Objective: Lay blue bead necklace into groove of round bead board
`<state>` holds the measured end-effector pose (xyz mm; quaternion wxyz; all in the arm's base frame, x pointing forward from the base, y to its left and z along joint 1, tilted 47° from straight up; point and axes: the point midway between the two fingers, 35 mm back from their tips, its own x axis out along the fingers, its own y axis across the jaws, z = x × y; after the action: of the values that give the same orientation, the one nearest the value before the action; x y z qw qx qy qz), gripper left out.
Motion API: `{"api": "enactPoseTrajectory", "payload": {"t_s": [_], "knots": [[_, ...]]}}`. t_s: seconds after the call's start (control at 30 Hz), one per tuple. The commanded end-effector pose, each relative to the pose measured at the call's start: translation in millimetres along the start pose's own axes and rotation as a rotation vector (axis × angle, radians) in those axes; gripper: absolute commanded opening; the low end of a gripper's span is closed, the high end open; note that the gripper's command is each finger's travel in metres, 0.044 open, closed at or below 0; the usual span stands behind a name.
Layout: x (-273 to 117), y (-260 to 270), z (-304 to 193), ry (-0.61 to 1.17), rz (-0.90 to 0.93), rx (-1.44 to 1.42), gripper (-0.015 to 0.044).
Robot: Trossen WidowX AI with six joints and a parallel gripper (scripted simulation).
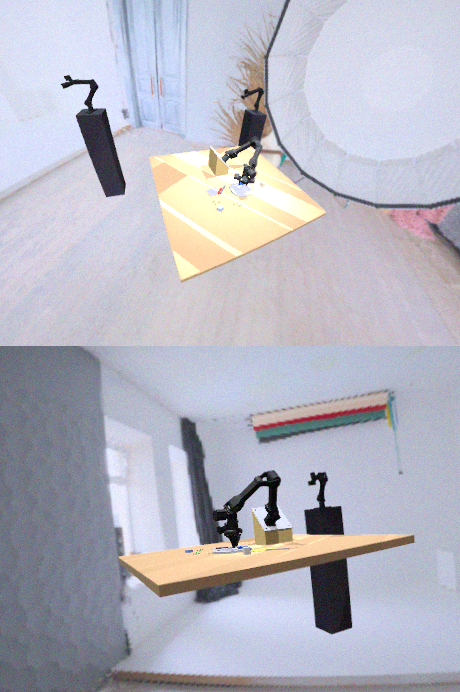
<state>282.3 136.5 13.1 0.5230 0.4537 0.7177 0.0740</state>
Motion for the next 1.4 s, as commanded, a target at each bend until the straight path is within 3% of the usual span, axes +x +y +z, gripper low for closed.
{"api": "enactPoseTrajectory", "payload": {"t_s": [0.0, 0.1, 1.0, 1.03, 1.1, 1.37], "knots": [[-2, 0, 0, 0.001, -0.001, -0.001, 0.0368], [-12, 0, 0, 0.002, 0.0, 0.002, 0.044], [-20, -2, 0, 0.004, 0.0, 0.004, 0.044], [-20, -2, -2, 0.004, 0.0, 0.007, 0.0414], [-23, -1, -12, 0.004, 0.0, 0.024, 0.038], [-32, 1, -53, 0.006, 0.0, 0.098, 0.038]]}}
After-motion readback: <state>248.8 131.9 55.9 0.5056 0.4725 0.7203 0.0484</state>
